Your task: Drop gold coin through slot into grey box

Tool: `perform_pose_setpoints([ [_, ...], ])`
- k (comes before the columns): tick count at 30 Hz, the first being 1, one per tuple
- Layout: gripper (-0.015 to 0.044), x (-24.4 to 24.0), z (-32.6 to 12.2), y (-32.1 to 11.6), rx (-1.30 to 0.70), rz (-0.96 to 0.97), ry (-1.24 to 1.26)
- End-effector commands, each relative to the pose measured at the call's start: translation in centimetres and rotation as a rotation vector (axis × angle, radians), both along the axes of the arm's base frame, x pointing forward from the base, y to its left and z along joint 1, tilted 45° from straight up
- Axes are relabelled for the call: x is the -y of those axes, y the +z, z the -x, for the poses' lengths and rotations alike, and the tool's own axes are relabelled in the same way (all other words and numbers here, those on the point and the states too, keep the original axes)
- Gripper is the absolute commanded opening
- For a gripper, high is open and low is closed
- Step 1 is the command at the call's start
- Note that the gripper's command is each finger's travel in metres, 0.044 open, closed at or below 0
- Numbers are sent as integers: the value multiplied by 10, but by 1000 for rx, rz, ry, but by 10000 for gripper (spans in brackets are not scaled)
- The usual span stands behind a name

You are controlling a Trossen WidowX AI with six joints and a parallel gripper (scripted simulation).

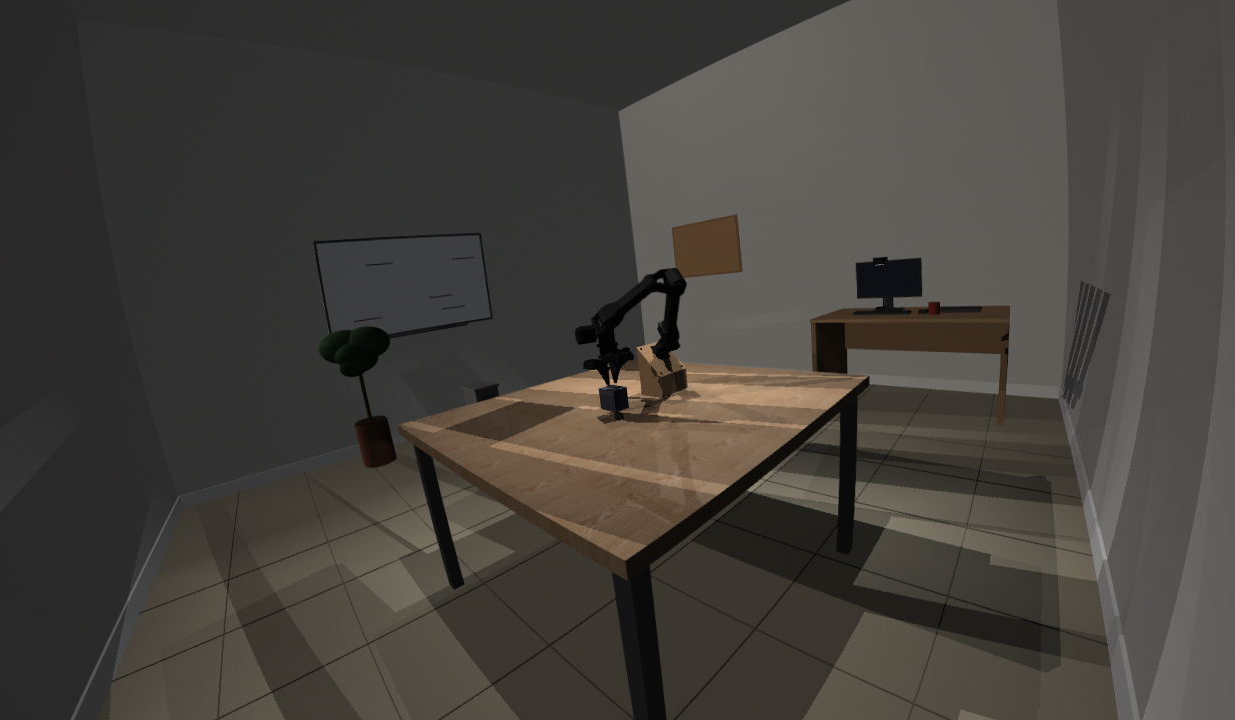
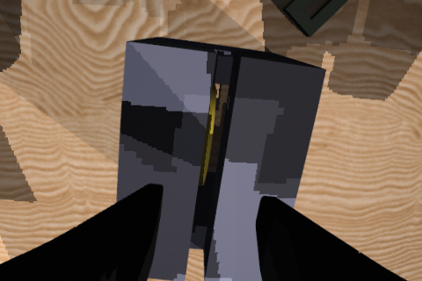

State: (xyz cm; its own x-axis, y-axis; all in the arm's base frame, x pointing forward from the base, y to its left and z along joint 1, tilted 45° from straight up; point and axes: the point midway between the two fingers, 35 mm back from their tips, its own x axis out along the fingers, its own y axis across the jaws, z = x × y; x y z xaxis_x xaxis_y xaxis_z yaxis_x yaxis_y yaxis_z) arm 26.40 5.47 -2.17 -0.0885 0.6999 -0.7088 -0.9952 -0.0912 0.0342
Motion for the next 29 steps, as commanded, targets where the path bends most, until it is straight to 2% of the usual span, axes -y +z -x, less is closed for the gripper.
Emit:
perform_pose_setpoints([
  [1, 161, 0, 0, 0, 0, 0, 1],
  [5, 161, 0, 0, 0, 0, 0, 1],
  [13, 371, 15, -2, 15, 0, 1, 0],
  [16, 440, 37, -2, 39, -5, -4, -2],
  [29, 440, 39, -2, 42, -5, -5, -3],
])
